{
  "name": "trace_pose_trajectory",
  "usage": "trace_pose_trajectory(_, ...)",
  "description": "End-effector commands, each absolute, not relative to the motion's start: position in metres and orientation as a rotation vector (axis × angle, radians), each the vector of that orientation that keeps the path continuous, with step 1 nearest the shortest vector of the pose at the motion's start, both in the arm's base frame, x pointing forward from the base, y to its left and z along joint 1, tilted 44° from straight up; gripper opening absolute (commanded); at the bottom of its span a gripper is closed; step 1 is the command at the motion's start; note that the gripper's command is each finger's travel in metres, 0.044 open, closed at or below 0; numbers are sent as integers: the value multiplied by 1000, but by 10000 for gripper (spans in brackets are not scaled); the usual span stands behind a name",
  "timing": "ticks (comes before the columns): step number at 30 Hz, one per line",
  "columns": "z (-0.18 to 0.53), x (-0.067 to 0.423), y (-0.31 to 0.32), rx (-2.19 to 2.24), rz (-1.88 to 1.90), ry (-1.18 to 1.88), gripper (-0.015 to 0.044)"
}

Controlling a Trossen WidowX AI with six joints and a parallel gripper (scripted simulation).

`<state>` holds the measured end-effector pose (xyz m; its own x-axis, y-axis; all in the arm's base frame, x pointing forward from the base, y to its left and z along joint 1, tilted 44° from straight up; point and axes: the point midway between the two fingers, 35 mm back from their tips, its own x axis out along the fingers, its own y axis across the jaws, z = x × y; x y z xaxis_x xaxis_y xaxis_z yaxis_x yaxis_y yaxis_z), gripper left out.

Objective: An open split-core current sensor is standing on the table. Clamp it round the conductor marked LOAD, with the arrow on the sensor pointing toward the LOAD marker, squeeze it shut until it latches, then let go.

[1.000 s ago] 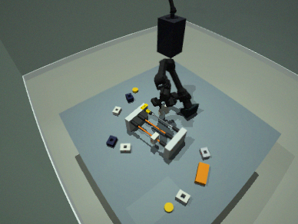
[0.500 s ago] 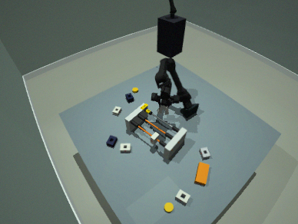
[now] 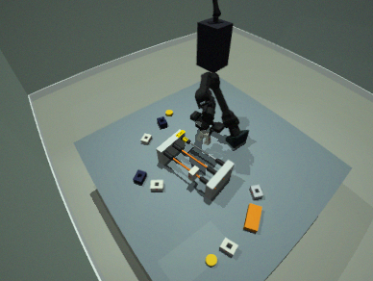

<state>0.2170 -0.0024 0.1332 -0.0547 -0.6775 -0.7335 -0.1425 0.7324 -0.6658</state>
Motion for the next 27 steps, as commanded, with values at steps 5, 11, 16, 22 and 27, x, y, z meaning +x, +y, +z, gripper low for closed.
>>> trace_pose_trajectory(5, 138, 219, 2, -471, -692, 1456, 0)
trace_pose_trajectory(11, 140, 220, 4, -310, -824, 1352, 0)
trace_pose_trajectory(16, 142, 221, 6, -175, -925, 1260, 0)
trace_pose_trajectory(22, 144, 223, 8, -9, -1037, 1143, 0)
trace_pose_trajectory(27, 146, 224, 10, 130, -1121, 1041, 0)
